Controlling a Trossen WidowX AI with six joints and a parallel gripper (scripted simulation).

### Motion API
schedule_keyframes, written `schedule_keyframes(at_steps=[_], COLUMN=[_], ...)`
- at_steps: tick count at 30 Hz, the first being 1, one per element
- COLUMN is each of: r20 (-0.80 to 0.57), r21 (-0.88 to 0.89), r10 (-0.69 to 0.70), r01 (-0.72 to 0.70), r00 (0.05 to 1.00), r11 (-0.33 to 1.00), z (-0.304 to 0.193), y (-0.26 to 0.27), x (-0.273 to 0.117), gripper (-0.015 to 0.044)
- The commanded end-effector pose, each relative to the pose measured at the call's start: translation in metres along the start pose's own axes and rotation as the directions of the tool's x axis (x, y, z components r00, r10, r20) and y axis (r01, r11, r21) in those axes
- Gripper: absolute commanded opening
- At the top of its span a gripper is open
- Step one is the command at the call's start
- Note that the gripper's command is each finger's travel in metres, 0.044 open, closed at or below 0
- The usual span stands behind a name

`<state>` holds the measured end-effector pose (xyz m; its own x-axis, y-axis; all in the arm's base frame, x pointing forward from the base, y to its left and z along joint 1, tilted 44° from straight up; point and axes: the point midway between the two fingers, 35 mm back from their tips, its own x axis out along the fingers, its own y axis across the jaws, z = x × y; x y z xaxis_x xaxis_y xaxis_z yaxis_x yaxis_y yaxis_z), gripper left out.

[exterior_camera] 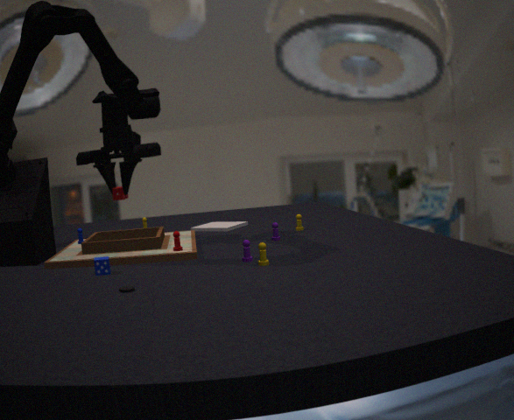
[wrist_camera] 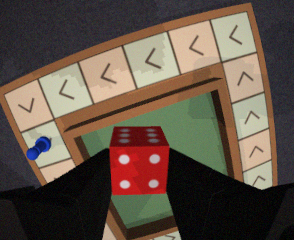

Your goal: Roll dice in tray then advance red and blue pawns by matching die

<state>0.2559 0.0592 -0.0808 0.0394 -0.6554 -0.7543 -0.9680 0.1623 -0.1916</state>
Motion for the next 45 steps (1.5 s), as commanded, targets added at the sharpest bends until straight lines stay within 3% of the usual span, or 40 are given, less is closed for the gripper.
schedule_keyframes(at_steps=[1, 13, 20, 32, 45], r20=[-0.008, -0.048, -0.036, 0.276, 0.629], r21=[-0.092, -0.347, -0.362, -0.387, -0.371], r10=[-0.007, -0.009, 0.007, 0.227, 0.275], r01=[0.006, -0.008, -0.02, -0.108, -0.03], r00=[1.0, 0.999, 0.999, 0.934, 0.727], r11=[0.996, 0.938, 0.932, 0.916, 0.928], z=[-0.014, -0.058, -0.061, -0.059, -0.059], y=[-0.009, -0.031, -0.031, -0.021, -0.019], x=[0.003, 0.016, 0.018, 0.03, 0.032], gripper=[0.0, 0.0, 0.0, 0.0, 0.0])
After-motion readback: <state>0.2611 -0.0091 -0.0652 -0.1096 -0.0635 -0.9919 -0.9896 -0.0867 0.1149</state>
